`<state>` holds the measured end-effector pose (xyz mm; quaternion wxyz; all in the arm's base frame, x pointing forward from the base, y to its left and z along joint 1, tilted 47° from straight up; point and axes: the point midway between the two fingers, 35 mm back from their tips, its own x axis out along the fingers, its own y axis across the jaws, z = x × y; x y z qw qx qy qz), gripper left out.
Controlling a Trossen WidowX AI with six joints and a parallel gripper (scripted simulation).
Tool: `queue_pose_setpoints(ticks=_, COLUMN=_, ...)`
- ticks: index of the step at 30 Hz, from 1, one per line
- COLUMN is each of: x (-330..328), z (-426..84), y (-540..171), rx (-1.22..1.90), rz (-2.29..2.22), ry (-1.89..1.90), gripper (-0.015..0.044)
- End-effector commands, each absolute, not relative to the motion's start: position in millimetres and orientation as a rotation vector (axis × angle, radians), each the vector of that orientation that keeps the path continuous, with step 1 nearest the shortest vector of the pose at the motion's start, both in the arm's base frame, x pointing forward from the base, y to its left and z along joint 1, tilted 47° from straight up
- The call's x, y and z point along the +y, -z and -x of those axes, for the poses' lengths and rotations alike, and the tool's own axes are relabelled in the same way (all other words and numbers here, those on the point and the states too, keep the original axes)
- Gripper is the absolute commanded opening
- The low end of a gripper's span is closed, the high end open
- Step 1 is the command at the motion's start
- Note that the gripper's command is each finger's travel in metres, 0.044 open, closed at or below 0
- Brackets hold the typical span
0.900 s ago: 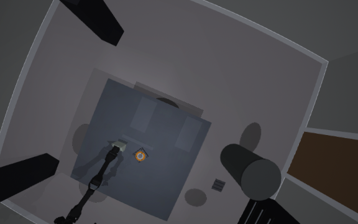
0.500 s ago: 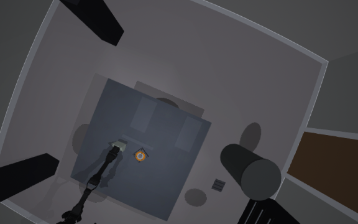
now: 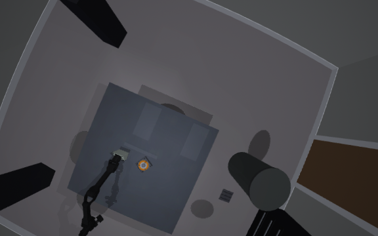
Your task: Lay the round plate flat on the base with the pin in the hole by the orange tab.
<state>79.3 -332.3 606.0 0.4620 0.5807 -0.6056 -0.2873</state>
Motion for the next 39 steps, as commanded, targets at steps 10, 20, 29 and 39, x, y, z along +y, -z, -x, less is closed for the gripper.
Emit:
queue_pose_setpoints(ticks=10, x=-333.1, z=-246.0, y=-473.1, rx=-0.836, rz=-1.547, ry=0.964, gripper=0.0)
queue_pose_setpoints(ticks=20, x=-269.5, z=-349.0, y=-372.2, rx=-0.337, rz=-1.529, ry=1.021, gripper=0.0)
queue_pose_setpoints(ticks=29, x=-188.8, z=-403.6, y=-274.5, rx=0.14, rz=-1.27, ry=1.073, gripper=0.0)
queue_pose_setpoints(ticks=39, x=-94.0, z=-415.6, y=-175.0, rx=0.596, rz=-0.883, ry=1.046, gripper=0.0)
